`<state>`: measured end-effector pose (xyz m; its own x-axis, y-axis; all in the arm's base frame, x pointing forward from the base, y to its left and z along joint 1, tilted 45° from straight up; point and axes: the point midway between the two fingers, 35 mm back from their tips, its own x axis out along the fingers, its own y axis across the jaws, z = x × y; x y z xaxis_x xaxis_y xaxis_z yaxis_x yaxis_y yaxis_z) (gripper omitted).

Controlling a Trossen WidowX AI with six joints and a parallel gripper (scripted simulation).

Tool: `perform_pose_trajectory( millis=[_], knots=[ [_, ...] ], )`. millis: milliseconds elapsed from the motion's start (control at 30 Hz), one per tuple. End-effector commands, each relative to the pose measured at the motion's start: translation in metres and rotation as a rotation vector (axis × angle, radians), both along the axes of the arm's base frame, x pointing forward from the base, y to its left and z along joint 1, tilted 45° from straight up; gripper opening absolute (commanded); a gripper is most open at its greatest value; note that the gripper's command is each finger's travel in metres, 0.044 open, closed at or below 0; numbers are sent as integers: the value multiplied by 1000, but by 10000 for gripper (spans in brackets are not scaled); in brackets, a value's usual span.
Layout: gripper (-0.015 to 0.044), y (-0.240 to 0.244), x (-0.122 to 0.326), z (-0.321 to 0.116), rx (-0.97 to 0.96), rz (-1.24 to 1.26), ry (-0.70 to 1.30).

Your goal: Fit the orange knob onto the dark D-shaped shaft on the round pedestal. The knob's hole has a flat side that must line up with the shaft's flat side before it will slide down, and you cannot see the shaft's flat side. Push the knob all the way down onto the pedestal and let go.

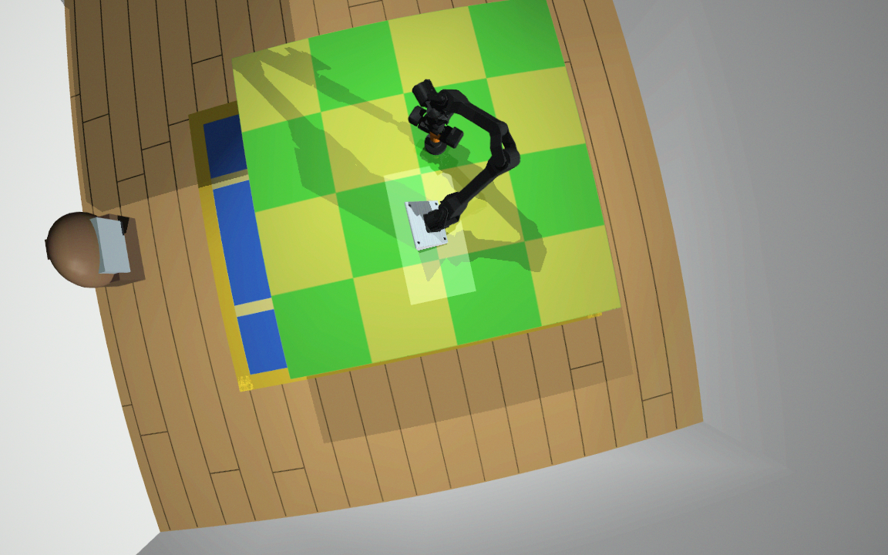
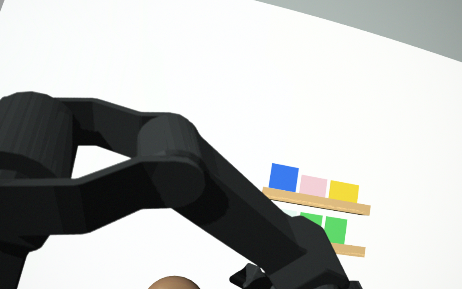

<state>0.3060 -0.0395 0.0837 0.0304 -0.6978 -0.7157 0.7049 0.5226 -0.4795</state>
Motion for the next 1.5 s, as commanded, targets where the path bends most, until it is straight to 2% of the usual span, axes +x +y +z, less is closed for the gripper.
perform_pose_trajectory(
  millis=[0,1467],
  knots=[
    [0,0,-1,-1,0,-3,-3],
    [0,-3,-5,-4,-1,15,15]
  ],
)
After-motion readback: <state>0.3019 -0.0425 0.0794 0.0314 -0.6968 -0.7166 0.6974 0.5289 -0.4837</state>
